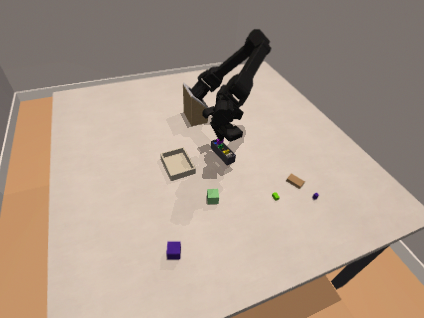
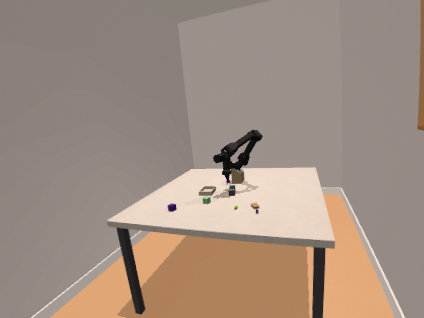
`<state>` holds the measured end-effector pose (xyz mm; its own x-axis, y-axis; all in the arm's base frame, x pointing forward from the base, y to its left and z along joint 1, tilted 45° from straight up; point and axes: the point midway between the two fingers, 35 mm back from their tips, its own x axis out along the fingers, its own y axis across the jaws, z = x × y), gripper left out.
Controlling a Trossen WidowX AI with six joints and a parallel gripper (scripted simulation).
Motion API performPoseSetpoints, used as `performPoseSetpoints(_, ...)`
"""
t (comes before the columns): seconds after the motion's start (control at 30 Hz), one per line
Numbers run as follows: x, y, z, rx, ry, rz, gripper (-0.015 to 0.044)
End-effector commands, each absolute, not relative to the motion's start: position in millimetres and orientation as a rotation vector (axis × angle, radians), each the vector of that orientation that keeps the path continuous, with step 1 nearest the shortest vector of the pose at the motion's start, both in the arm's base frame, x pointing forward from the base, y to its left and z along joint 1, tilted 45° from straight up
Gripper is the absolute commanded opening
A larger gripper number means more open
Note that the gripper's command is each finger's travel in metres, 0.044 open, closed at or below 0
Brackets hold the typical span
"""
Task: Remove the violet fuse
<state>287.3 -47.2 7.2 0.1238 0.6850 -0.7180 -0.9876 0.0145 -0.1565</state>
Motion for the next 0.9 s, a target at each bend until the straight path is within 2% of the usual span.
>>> performPoseSetpoints(0.0,289,-65,-6,-0.743,0.525,1.393,0.0000)
performPoseSetpoints(0.87,267,-164,-105,-0.747,0.525,1.395,0.0000)
